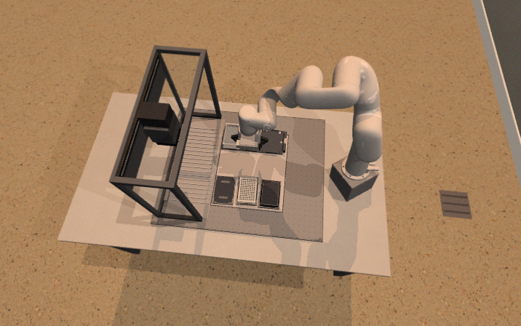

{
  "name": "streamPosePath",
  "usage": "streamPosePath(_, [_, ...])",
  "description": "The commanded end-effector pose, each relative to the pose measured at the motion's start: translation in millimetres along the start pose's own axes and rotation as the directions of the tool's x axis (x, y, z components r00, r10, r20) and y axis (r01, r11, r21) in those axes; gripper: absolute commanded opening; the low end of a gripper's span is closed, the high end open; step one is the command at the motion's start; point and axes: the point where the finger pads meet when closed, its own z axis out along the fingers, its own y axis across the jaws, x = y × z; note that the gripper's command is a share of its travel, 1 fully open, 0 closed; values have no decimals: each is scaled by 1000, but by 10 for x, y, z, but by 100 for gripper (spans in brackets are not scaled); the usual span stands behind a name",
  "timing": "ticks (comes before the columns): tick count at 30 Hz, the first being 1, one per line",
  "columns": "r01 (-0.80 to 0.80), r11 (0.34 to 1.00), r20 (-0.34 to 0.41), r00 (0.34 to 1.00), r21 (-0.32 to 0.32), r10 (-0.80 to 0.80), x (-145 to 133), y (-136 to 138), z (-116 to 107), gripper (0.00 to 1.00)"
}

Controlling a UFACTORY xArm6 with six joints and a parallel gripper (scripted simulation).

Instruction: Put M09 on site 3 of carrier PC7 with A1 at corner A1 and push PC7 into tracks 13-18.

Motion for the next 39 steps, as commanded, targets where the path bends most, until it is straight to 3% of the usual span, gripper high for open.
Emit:
streamPosePath(1, [0,1000,0,1000,-4,0,-2,15,-75,100])
streamPosePath(9, [0,1000,0,1000,-4,0,-2,15,-75,100])
streamPosePath(39, [0,1000,1,1000,-4,0,-1306,14,-76,100])
